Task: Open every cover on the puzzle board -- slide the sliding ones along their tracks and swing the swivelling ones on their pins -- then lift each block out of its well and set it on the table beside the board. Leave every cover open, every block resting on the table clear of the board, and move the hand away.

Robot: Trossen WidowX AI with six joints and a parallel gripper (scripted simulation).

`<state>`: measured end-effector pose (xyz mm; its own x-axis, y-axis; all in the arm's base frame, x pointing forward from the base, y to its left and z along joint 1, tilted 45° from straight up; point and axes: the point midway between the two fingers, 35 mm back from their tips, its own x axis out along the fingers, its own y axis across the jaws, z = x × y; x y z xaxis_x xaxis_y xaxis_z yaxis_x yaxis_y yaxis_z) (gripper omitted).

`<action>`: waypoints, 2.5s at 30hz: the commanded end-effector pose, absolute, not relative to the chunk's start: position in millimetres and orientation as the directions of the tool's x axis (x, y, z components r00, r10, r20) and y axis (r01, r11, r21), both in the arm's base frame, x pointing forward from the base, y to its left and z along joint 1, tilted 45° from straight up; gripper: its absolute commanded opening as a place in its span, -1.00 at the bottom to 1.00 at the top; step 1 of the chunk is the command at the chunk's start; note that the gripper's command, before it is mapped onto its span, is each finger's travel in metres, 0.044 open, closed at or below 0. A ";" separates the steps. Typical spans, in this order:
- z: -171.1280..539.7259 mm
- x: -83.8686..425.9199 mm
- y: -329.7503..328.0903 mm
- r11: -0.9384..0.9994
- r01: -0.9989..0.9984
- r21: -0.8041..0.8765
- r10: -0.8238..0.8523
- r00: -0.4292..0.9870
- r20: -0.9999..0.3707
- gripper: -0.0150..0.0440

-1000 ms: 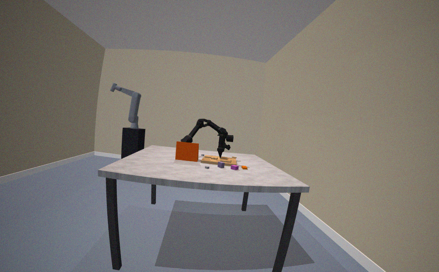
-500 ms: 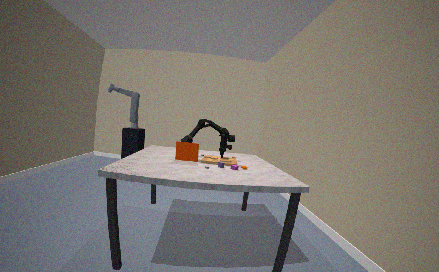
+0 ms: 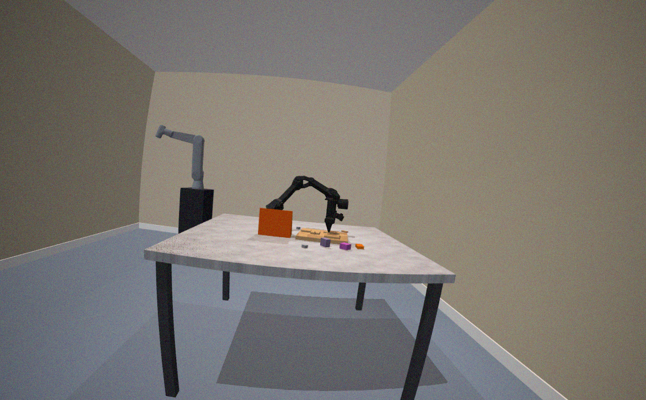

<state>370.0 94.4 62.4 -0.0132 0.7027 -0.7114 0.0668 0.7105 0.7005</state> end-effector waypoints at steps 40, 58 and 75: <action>73.8 399.9 79.1 0.709 0.069 0.702 0.704 -0.012 -0.710 -0.49; 90.3 403.0 62.4 0.710 0.069 0.701 0.703 -0.012 -0.711 -0.49; 75.0 344.5 23.6 0.627 -0.480 0.614 0.695 -0.012 -0.719 -0.49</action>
<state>361.4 32.4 78.8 -0.0120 0.6997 -0.7144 -0.3422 0.6684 0.6604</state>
